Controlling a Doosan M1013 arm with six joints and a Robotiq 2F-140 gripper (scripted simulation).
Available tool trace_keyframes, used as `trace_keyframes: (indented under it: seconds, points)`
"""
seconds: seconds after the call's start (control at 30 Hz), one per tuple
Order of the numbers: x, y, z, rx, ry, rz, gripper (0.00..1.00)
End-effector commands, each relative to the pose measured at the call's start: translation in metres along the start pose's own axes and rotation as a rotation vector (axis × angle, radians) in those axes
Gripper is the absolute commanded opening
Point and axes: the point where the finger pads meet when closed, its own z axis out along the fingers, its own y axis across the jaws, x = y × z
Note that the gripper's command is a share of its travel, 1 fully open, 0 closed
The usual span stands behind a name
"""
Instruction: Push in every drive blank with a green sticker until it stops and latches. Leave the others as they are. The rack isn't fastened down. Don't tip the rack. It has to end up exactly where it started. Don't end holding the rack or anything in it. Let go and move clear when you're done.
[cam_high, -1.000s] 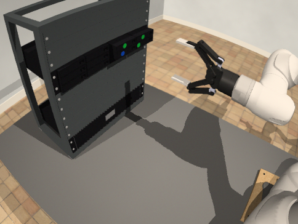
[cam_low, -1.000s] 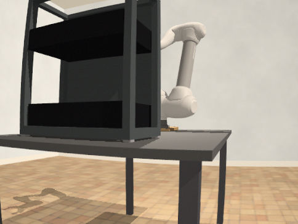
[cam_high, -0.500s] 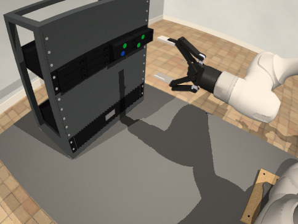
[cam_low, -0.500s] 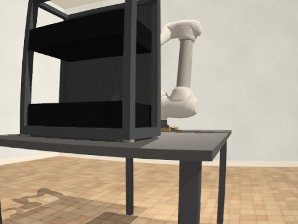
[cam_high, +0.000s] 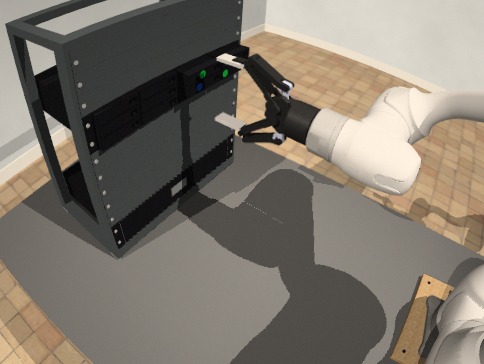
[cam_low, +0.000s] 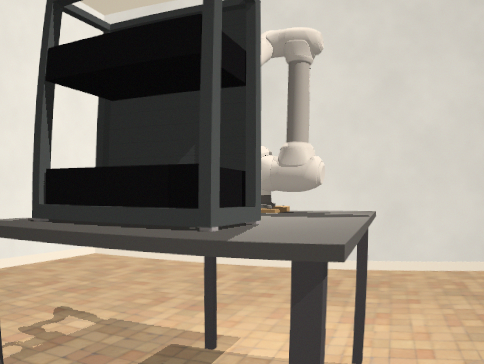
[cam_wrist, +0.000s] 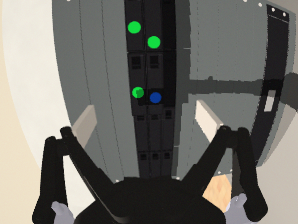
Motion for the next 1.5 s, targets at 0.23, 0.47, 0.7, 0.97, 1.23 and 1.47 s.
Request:
trace_keyframes:
  seconds: [0.23,0.47,0.7,0.97,1.23,1.47]
  points:
    - [-0.0073,-0.0003,0.0134,0.000,0.001,0.000,1.00]
    - [-0.0075,-0.0003,0.0138,0.000,0.001,0.000,1.00]
    - [-0.0075,-0.0003,0.0138,0.000,0.001,0.000,1.00]
    - [-0.0075,-0.0003,0.0138,0.000,0.001,0.000,1.00]
    - [-0.0075,-0.0003,0.0138,0.000,0.001,0.000,1.00]
    - [-0.0075,-0.0003,0.0138,0.000,0.001,0.000,1.00]
